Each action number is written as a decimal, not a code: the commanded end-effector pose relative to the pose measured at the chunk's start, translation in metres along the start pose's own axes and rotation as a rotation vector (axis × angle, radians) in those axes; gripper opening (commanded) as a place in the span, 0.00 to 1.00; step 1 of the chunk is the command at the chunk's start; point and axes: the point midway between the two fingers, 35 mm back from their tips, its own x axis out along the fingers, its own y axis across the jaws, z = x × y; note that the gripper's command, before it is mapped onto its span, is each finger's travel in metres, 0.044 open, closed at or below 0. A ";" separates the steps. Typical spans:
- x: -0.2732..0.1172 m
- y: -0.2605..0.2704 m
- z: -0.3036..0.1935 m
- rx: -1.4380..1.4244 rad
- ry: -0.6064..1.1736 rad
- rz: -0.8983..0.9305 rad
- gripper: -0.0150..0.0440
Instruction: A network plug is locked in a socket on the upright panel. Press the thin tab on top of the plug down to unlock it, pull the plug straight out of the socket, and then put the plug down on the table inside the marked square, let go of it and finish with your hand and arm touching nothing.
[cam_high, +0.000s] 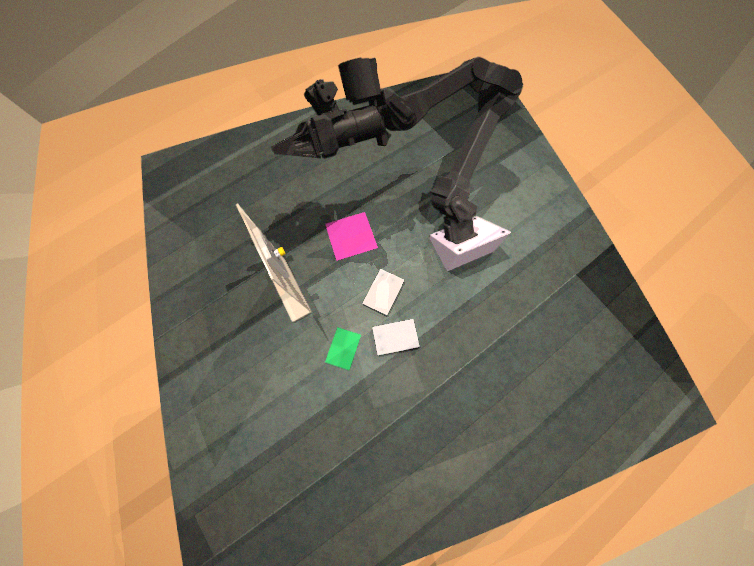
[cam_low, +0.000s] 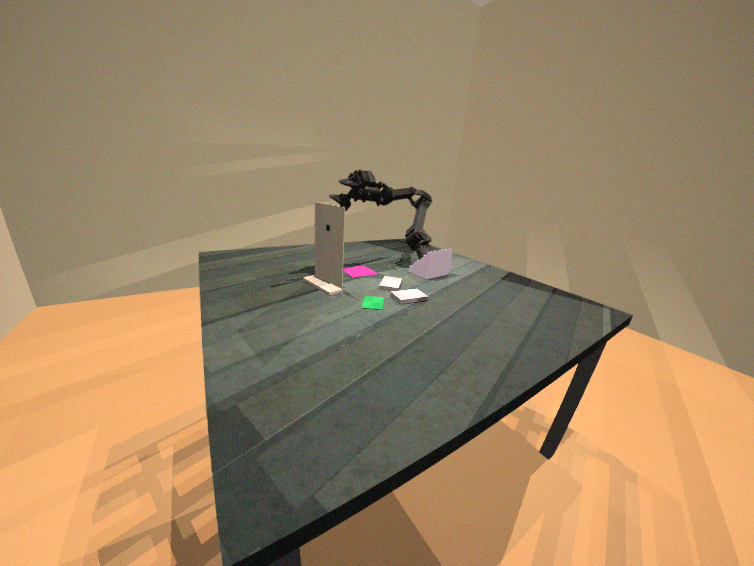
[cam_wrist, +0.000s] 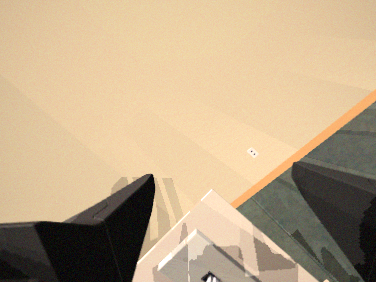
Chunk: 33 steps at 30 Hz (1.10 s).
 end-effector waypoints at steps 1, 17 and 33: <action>0.000 0.000 -0.001 0.005 0.002 0.002 0.89; -0.030 -0.005 -0.108 0.540 0.253 0.086 0.52; -0.052 -0.003 -0.157 0.836 0.385 0.084 0.52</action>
